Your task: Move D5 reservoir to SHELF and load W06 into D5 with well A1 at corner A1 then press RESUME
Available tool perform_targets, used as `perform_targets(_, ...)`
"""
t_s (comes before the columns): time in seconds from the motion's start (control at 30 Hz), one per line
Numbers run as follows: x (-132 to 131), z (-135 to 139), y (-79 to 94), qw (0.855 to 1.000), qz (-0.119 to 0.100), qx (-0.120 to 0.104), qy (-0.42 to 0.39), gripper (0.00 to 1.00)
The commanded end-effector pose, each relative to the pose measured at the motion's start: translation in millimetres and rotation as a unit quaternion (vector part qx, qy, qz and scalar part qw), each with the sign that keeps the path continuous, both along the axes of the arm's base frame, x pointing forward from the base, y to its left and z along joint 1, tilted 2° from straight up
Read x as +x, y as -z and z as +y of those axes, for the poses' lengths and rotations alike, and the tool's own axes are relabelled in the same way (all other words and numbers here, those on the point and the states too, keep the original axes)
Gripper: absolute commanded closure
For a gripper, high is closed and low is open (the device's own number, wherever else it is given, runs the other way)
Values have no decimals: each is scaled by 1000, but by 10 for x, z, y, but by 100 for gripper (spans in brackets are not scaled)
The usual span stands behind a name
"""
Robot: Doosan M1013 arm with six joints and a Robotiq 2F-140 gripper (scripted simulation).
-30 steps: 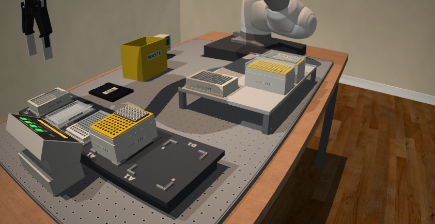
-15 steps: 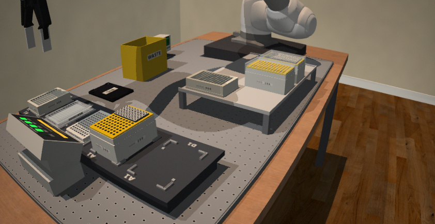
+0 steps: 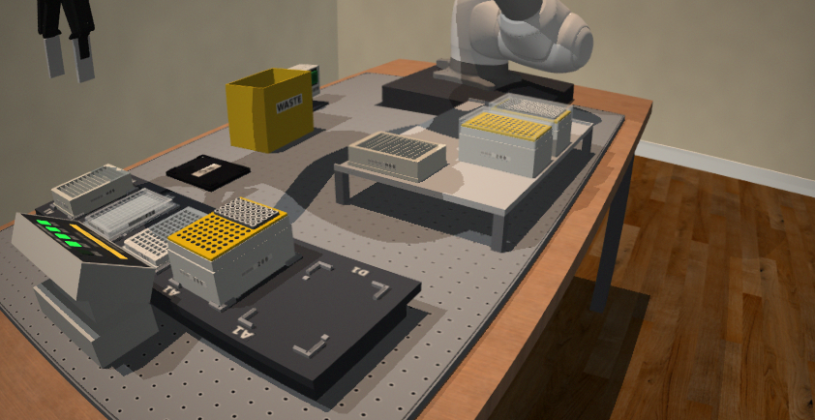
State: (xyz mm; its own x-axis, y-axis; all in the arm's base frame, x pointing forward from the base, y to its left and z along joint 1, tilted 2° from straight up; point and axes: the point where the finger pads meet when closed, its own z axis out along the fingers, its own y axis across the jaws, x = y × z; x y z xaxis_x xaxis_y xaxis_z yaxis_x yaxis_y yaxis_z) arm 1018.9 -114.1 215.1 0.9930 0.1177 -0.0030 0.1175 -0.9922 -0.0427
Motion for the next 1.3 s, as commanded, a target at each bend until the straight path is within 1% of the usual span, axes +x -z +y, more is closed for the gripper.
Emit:
perform_targets(0.0, 0, -1, -24, 1000, 0, 0, 0, 23)
perform_targets(0.23, 0, -5, -113, 1000, 0, 0, 0, 23)
perform_targets(0.27, -50, -12, -114, 1000, 0, 0, 10, 100)
perform_targets(0.53, -446, -65, -122, 996, 4, -1, 90, 100)
perform_targets(0.6, -446, -65, -122, 996, 4, -1, 90, 100)
perform_targets(0.83, -793, -112, -128, 987, 7, -1, 159, 100)
perform_targets(1.1, -799, -113, -129, 971, 10, -2, 237, 100)
perform_targets(1.17, -799, -113, -129, 971, 10, -2, 237, 100)
perform_targets(1.27, -799, -113, -129, 964, 11, -2, 266, 100)
